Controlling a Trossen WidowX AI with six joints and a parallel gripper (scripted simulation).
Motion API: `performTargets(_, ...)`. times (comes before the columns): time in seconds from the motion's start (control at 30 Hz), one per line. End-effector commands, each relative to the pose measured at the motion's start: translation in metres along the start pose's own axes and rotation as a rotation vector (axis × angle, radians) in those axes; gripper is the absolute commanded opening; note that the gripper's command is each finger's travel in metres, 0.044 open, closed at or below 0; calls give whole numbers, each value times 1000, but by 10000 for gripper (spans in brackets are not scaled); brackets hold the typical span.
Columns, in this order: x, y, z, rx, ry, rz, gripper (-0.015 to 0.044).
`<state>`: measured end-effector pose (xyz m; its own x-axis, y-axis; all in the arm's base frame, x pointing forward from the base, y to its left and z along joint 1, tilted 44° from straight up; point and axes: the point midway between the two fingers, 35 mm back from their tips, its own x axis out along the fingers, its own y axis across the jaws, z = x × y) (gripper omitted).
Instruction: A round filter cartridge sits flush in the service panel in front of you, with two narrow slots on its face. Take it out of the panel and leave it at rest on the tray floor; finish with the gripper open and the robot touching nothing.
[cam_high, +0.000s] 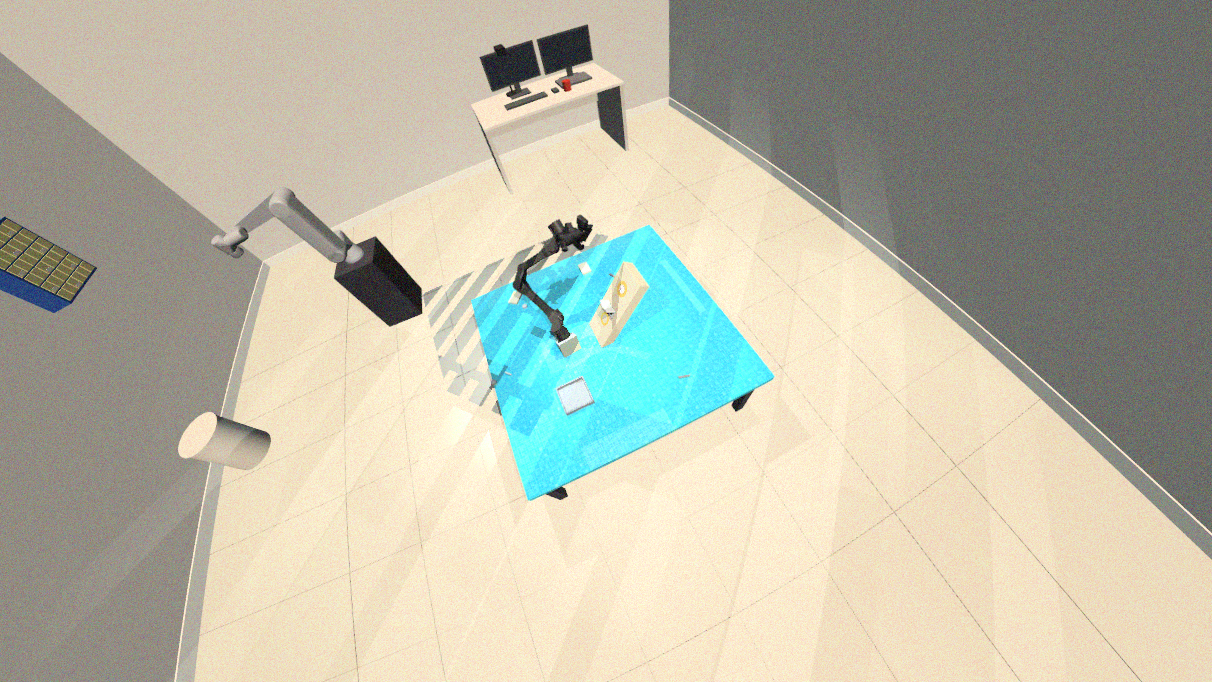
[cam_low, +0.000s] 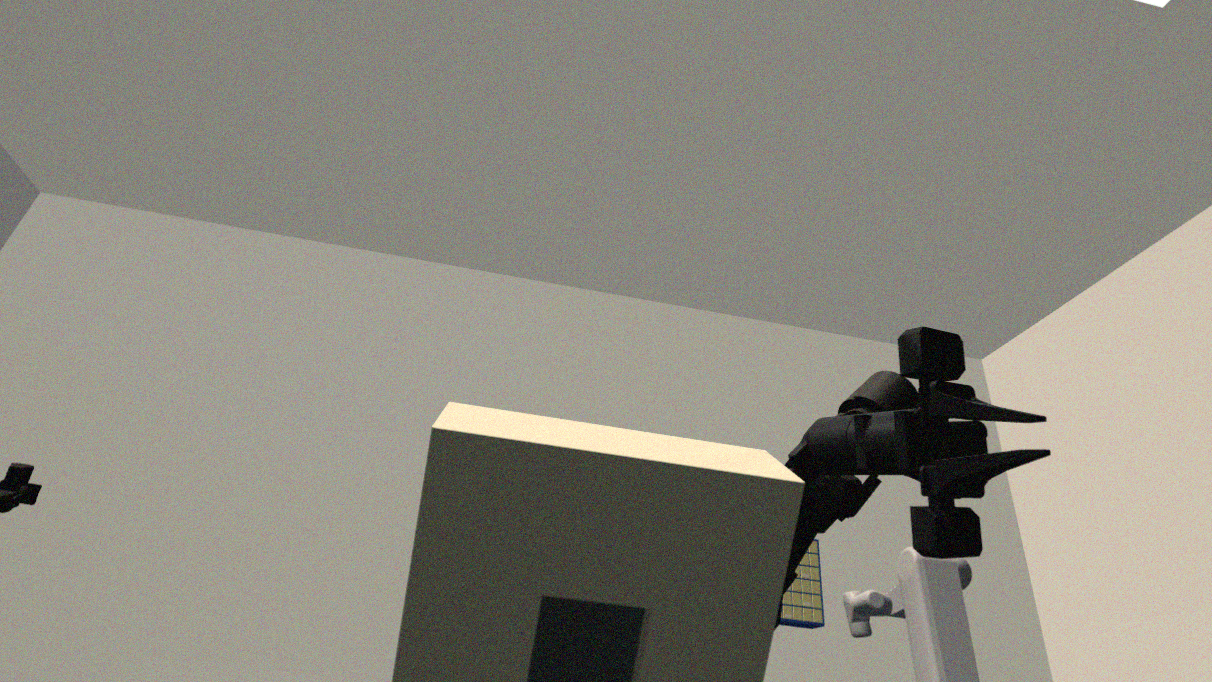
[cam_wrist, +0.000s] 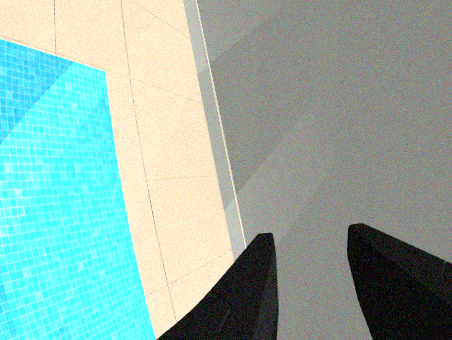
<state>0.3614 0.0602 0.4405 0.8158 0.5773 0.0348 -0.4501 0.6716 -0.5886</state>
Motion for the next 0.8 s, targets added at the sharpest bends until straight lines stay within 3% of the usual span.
performTargets(0.0, -4, 1, -54, 13, 115, 40, 103)
performTargets(0.23, -38, 14, -167, 100, 329, 134, 103)
performTargets(0.47, -100, 46, -258, 271, 459, 215, 103)
performTargets(0.6, -140, 70, -292, 398, 482, 233, 103)
performTargets(0.77, -146, 74, -296, 420, 482, 233, 103)
